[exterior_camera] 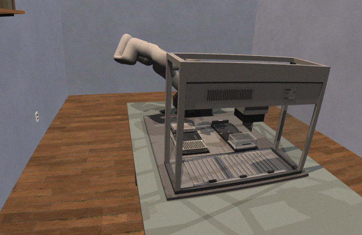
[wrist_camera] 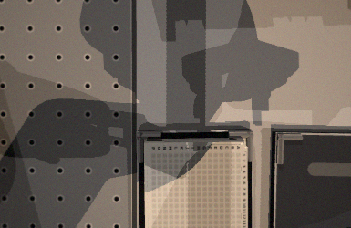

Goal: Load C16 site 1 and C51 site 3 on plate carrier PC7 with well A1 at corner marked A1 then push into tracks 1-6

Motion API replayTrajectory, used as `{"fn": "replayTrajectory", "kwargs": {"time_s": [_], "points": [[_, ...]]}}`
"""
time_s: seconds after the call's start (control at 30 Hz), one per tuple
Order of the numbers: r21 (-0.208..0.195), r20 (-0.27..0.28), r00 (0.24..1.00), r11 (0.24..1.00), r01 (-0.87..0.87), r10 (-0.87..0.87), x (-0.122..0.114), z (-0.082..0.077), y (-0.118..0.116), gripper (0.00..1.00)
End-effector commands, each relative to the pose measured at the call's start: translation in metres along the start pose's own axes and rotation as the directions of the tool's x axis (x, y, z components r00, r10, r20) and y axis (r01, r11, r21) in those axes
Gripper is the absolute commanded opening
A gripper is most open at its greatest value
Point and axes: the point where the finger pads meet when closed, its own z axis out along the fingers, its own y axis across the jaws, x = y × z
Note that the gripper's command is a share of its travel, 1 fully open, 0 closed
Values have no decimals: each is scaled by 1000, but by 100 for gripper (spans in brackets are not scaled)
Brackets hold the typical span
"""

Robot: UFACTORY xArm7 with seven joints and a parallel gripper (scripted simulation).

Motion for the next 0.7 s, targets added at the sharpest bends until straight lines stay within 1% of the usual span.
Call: {"fn": "replayTrajectory", "kwargs": {"time_s": [0.0,0.07,0.67], "points": [[-21,-25,1000,1000,0,0,-14,-2,-11,100],[-20,-25,1000,1000,0,0,-21,-1,-17,100],[-20,-25,1000,1000,0,0,-21,-1,-17,100]]}}
